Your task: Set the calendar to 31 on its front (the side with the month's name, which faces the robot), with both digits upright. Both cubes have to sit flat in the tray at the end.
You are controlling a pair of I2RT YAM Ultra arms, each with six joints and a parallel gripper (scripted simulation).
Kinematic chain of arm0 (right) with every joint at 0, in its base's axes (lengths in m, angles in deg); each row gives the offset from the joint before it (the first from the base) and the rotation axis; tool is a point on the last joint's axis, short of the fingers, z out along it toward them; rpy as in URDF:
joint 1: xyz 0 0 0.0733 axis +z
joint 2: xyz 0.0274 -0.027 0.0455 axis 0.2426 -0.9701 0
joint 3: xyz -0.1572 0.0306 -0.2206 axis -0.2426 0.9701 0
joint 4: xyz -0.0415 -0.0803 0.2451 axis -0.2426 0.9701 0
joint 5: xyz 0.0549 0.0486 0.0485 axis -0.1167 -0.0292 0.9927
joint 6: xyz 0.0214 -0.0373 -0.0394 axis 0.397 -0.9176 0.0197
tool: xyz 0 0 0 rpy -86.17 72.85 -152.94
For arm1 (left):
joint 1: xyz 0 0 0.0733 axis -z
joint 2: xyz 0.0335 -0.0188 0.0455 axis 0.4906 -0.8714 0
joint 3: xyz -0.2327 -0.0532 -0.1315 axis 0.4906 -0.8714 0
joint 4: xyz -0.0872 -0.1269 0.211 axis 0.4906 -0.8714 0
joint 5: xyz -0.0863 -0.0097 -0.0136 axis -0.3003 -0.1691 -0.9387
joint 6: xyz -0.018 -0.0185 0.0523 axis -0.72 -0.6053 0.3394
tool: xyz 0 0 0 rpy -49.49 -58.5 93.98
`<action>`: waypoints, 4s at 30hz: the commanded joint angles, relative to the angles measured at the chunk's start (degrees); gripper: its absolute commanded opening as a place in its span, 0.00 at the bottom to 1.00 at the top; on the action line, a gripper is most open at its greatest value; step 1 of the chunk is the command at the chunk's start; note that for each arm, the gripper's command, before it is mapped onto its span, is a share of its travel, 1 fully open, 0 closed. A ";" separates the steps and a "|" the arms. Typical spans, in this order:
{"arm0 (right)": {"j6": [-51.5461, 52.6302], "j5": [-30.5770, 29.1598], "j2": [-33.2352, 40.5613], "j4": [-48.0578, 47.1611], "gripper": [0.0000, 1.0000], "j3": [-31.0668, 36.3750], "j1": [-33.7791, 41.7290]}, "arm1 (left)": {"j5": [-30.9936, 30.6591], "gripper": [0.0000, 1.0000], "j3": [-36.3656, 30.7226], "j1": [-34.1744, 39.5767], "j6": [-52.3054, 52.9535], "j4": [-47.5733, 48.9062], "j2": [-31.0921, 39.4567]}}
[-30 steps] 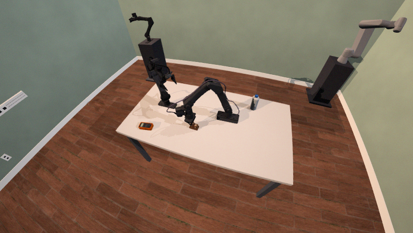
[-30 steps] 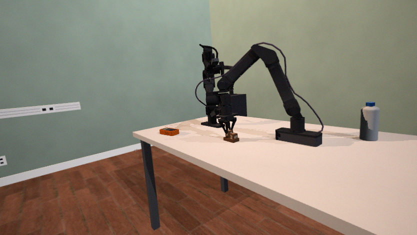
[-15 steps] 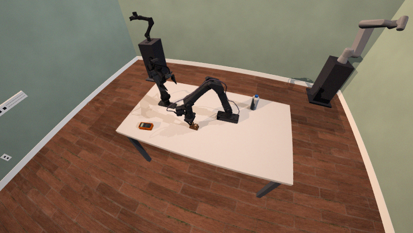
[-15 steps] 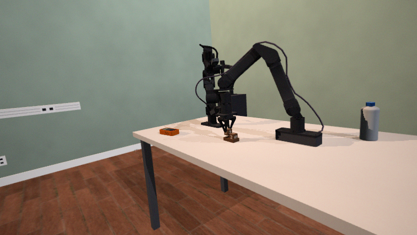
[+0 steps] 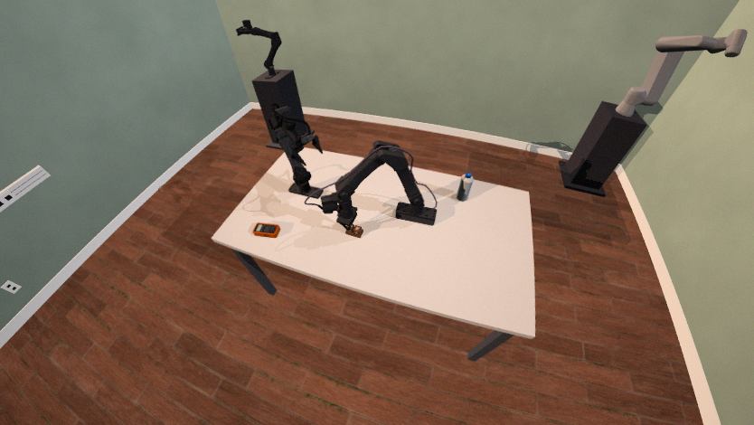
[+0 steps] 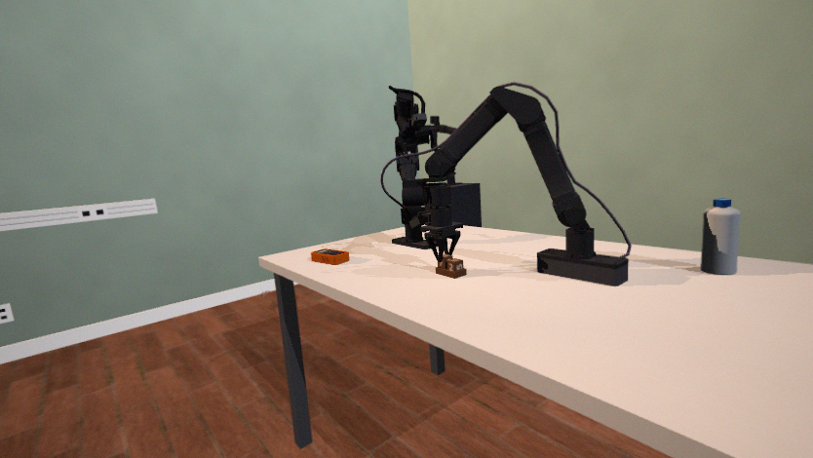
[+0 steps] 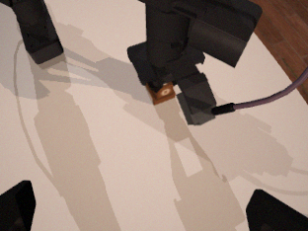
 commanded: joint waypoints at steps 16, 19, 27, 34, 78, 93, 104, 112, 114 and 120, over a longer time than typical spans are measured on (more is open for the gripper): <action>-0.10 0.24 -0.43 -0.27 1.00 -1.34 -0.54 | -0.08 0.26 1.98 -0.05 -0.08 -1.13 -1.65; -0.10 0.24 -0.43 -0.27 1.00 -1.34 -0.54 | -0.08 0.26 2.01 -0.05 -0.08 -1.15 -1.68; -0.10 0.24 -0.43 -0.27 1.00 -1.34 -0.54 | -0.08 0.26 2.01 -0.05 -0.07 -1.17 -1.69; -0.10 0.24 -0.43 -0.27 1.00 -1.34 -0.54 | -0.13 0.56 2.08 0.57 -0.75 -1.27 -0.26; -0.10 0.24 -0.43 -0.27 1.00 -1.34 -0.54 | -1.16 1.00 8.39 -0.75 -6.12 -10.52 7.87; -0.10 0.24 -0.43 -0.27 1.00 -1.34 -0.54 | 1.70 1.00 -19.41 -1.88 -27.03 7.21 32.04; -0.10 0.24 -0.43 -0.27 1.00 -1.34 -0.54 | 4.61 1.00 -29.48 -0.53 -33.49 11.43 42.47; -0.10 0.24 -0.43 -0.27 1.00 -1.34 -0.54 | 4.25 1.00 -29.65 -0.37 -33.25 10.66 42.58; -0.10 0.24 -0.43 -0.27 1.00 -1.34 -0.54 | 4.25 1.00 -29.66 -0.36 -33.26 10.67 42.58; -0.10 0.24 -0.43 -0.27 1.00 -1.34 -0.54 | 4.26 1.00 -29.66 -0.36 -33.26 10.68 42.57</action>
